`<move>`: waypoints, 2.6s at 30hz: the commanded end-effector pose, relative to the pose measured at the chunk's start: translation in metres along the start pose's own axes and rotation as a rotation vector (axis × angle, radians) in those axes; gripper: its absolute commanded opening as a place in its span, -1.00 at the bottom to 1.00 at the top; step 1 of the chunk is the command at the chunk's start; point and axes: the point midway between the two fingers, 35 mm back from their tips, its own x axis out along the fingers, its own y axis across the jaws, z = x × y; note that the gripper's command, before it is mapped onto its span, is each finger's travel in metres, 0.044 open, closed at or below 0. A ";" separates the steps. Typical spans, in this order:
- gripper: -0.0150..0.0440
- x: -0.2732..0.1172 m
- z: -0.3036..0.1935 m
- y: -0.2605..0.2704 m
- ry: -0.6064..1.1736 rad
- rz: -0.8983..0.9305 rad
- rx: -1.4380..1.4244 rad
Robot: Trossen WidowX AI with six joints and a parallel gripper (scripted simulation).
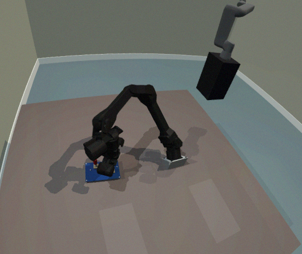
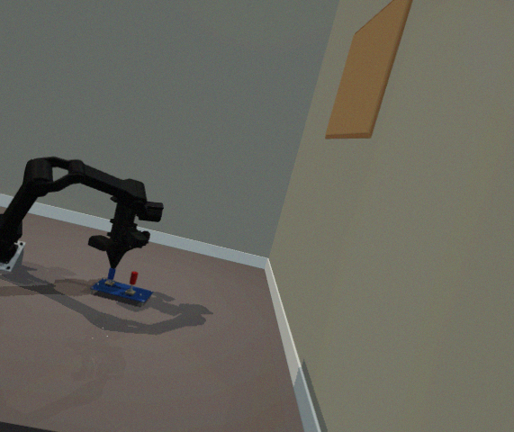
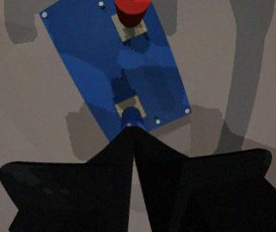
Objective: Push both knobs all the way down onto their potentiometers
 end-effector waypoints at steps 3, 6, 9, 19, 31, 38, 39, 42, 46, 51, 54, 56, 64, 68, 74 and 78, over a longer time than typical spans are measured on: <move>-0.49 0.000 0.000 -0.001 0.000 -0.003 -0.006; -0.49 0.000 0.000 -0.001 0.000 -0.003 -0.006; -0.49 0.001 0.000 -0.001 0.000 -0.003 -0.006; -0.49 0.003 0.000 -0.001 0.000 -0.003 -0.006; -0.49 0.006 0.000 -0.001 0.000 -0.003 -0.006; -0.49 0.006 0.000 -0.001 0.000 -0.003 -0.006; -0.49 0.006 0.000 -0.001 0.000 -0.003 -0.006; -0.49 0.008 0.000 -0.001 0.000 -0.003 -0.006; -0.49 0.008 0.000 -0.001 0.000 -0.003 -0.006; -0.49 0.008 0.000 -0.001 0.000 -0.003 -0.006; -0.49 0.009 0.000 -0.001 0.000 -0.003 -0.006; -0.49 0.009 0.000 -0.001 0.000 -0.003 -0.006; -0.49 0.009 0.000 -0.001 0.000 -0.003 -0.006; -0.49 0.009 0.000 -0.001 0.000 -0.003 -0.006; -0.49 0.010 0.000 -0.001 0.000 -0.003 -0.006; -0.49 0.010 0.000 -0.001 0.000 -0.003 -0.006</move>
